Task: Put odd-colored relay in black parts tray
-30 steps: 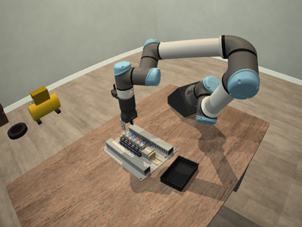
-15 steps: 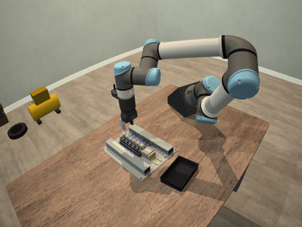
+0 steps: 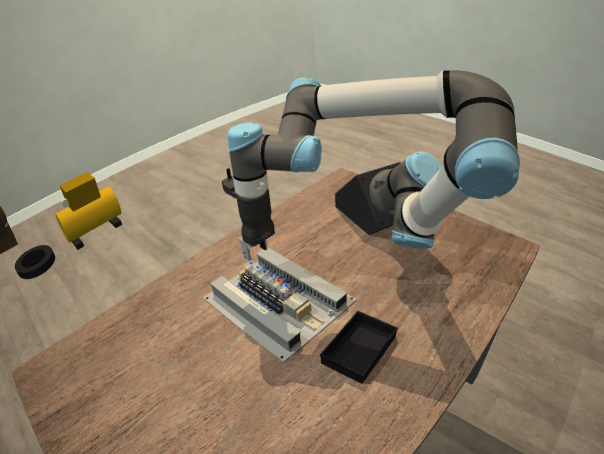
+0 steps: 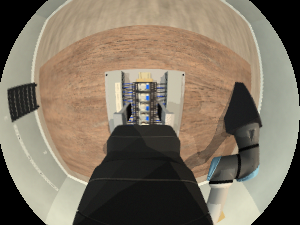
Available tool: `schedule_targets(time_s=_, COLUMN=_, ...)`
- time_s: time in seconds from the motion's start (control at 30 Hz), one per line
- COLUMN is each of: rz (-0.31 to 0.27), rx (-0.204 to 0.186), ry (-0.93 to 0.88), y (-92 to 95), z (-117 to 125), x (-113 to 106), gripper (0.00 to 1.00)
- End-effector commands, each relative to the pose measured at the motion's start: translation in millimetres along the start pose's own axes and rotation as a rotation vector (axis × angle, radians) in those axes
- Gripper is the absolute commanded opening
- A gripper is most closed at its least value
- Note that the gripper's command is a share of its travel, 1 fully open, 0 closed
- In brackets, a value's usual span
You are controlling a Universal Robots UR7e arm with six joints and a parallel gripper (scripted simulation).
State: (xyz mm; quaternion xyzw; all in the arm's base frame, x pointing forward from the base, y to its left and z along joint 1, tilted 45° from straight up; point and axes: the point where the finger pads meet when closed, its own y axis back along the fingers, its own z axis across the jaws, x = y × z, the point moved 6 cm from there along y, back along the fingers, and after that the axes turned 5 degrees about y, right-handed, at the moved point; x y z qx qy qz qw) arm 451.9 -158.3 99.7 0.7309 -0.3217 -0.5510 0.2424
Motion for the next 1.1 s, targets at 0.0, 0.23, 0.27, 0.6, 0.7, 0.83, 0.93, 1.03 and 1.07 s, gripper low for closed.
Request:
schedule_targets(time_s=0.0, rz=0.001, rx=0.001, ry=0.0, y=0.5, z=0, x=-2, gripper=0.98)
schedule_targets(time_s=0.23, rz=0.001, rx=0.001, ry=0.0, y=0.5, z=-2, x=-20, gripper=0.98)
schedule_targets(time_s=0.27, rz=0.001, rx=0.001, ry=0.0, y=0.5, z=-2, x=-25, gripper=0.98)
schedule_targets(time_s=0.6, rz=0.001, rx=0.001, ry=0.0, y=0.4, z=-7, x=-73, gripper=0.98)
schedule_targets(time_s=0.7, rz=0.001, rx=0.001, ry=0.0, y=0.4, z=-7, x=-78, gripper=0.98)
schedule_targets(time_s=0.83, rz=0.001, rx=0.001, ry=0.0, y=0.4, z=-7, x=-81, gripper=0.98)
schedule_targets(time_s=0.93, rz=0.001, rx=0.001, ry=0.0, y=0.4, z=-7, x=-81, gripper=0.98)
schedule_targets(time_s=1.03, rz=0.001, rx=0.001, ry=0.0, y=0.4, z=-7, x=-81, gripper=0.98)
schedule_targets(time_s=1.07, rz=0.001, rx=0.001, ry=0.0, y=0.4, z=-7, x=-81, gripper=0.98)
